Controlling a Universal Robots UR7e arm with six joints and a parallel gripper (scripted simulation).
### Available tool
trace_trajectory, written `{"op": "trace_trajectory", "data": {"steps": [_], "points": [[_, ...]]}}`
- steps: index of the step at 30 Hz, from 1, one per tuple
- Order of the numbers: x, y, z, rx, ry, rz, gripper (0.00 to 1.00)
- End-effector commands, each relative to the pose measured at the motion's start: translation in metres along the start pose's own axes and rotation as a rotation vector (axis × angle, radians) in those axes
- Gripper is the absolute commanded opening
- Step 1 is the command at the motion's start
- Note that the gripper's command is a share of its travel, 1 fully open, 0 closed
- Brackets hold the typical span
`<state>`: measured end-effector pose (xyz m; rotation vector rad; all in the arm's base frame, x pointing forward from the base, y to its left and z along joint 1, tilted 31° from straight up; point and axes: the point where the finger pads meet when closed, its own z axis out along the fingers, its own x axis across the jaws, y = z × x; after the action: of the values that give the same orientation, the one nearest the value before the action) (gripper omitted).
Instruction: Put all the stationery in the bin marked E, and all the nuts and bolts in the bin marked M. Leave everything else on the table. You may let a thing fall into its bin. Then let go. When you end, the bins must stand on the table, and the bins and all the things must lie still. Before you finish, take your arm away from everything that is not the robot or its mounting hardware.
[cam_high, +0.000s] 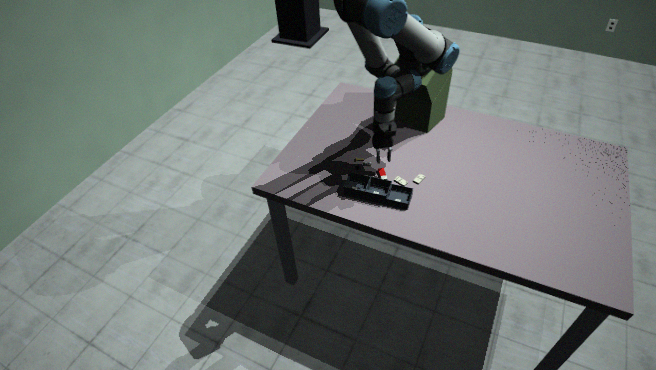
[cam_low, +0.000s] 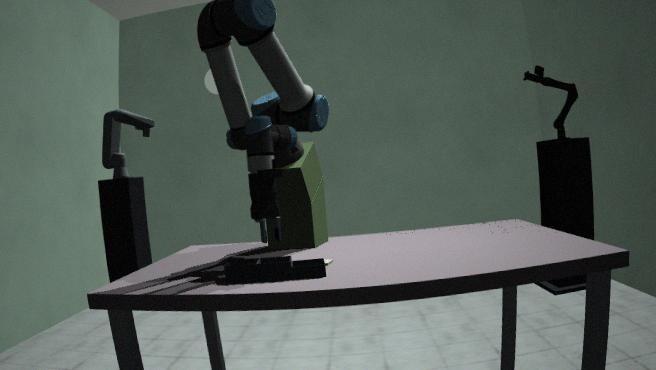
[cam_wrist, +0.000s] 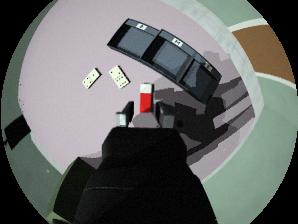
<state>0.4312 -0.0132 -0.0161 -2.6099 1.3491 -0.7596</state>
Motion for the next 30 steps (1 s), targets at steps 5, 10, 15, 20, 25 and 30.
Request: {"op": "trace_trajectory", "data": {"steps": [5, 10, 15, 20, 25, 30], "points": [[0.0020, 0.0009, 0.0038, 0.023, 0.012, -0.003, 0.75], [0.0014, -0.0006, 0.0038, 0.023, 0.012, -0.003, 0.75], [0.0009, -0.0013, 0.0038, 0.023, 0.012, -0.003, 0.75], [0.0005, -0.0018, 0.0038, 0.023, 0.012, -0.003, 0.75], [0.0003, -0.0020, 0.0038, 0.023, 0.012, -0.003, 0.75], [0.0003, -0.0020, 0.0038, 0.023, 0.012, -0.004, 0.75]]}}
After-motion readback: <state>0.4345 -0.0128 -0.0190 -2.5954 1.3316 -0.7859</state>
